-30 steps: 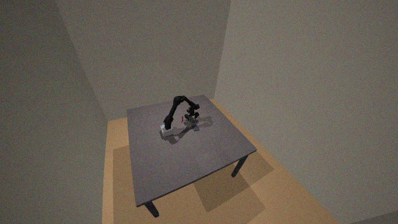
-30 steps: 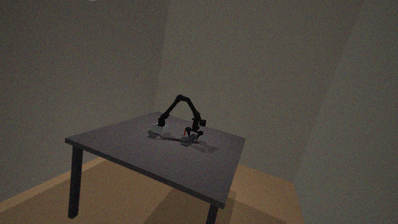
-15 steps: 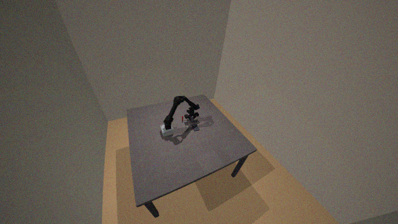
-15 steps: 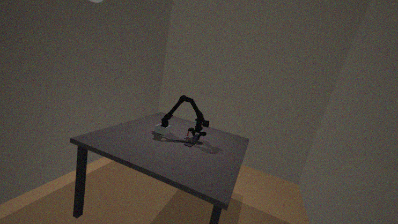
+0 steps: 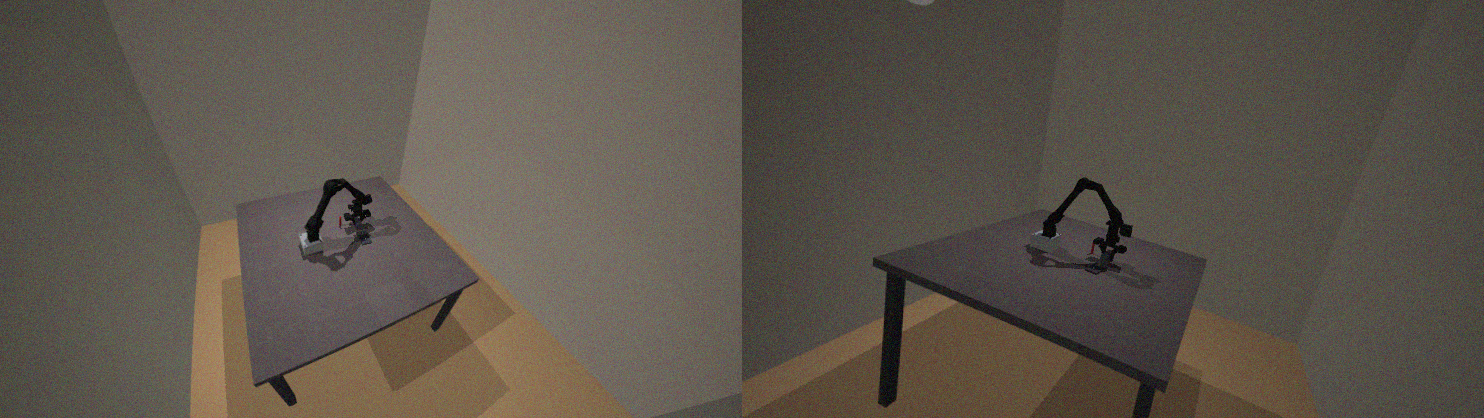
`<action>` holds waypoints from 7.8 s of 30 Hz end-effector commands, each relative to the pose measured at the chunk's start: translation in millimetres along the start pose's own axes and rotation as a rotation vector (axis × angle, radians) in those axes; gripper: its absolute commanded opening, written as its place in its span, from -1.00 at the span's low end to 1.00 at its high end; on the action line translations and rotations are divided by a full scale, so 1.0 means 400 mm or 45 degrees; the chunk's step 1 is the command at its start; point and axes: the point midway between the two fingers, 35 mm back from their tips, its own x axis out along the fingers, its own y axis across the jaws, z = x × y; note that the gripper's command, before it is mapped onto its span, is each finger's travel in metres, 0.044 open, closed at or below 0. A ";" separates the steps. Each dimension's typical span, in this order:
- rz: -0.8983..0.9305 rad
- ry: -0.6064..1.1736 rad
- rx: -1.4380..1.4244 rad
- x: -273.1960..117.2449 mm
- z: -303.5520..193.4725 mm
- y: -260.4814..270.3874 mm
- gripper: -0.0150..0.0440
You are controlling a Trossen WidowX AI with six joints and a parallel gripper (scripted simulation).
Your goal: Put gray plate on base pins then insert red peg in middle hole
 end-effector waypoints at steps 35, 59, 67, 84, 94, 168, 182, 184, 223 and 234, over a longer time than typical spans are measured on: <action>-0.009 -0.006 -0.002 -0.302 0.015 0.017 -0.49; -0.011 -0.002 0.005 -0.253 -0.107 -0.013 -0.49; -0.012 0.001 0.008 -0.222 -0.165 -0.022 -0.49; -0.011 0.006 0.015 -0.156 -0.288 -0.022 -0.49; -0.010 0.009 0.018 -0.123 -0.348 -0.013 -0.49; -0.024 0.006 0.021 -0.032 -0.349 -0.017 -0.49; -0.024 0.006 0.021 -0.032 -0.349 -0.017 0.75; -0.024 0.006 0.021 -0.032 -0.349 -0.017 0.93; -0.009 -0.002 1.572 -0.330 -0.090 0.099 1.00; -0.001 -0.007 2.180 -0.327 -0.002 0.178 1.00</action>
